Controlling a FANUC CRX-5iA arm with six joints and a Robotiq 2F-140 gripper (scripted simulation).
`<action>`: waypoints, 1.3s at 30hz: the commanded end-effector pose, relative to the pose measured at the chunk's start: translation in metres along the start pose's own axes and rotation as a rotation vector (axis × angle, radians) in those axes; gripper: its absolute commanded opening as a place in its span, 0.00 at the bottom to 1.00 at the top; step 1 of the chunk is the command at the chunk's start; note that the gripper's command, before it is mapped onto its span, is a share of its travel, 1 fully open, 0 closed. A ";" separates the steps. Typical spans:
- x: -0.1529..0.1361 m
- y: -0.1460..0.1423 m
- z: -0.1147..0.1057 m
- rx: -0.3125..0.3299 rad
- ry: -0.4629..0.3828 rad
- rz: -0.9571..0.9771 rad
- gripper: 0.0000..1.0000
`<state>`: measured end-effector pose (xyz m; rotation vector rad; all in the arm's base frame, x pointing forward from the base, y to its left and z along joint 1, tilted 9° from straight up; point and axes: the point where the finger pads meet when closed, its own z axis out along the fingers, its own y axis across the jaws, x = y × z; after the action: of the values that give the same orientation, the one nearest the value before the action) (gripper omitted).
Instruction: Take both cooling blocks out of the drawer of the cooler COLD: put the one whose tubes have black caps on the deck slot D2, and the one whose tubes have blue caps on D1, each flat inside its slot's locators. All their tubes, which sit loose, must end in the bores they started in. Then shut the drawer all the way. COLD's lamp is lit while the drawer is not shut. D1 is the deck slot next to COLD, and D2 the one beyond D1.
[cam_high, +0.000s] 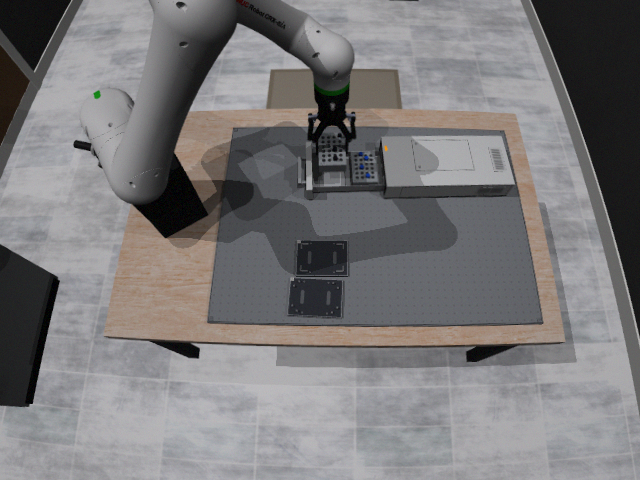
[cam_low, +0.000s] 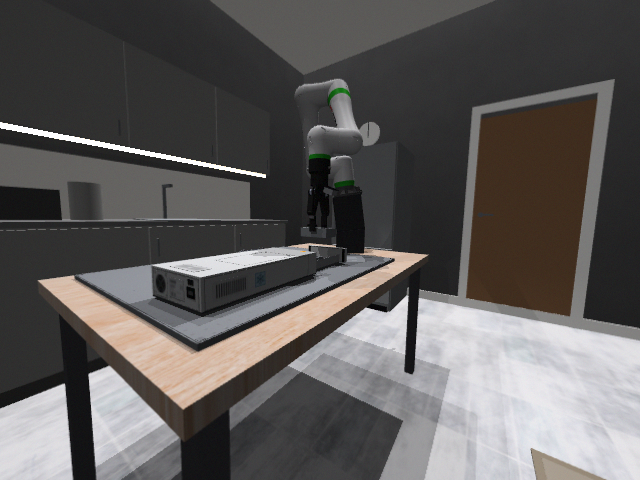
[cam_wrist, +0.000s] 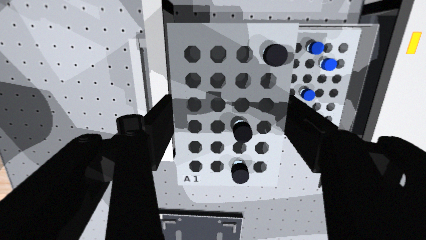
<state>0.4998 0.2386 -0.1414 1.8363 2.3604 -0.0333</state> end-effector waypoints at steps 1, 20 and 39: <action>0.000 0.001 -0.001 -0.002 0.001 0.000 0.10; -0.042 -0.005 -0.001 -0.002 0.001 0.426 0.10; -0.087 -0.012 -0.001 -0.002 0.001 0.880 0.10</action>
<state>0.5073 0.1587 -0.1316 2.6217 1.4541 0.0552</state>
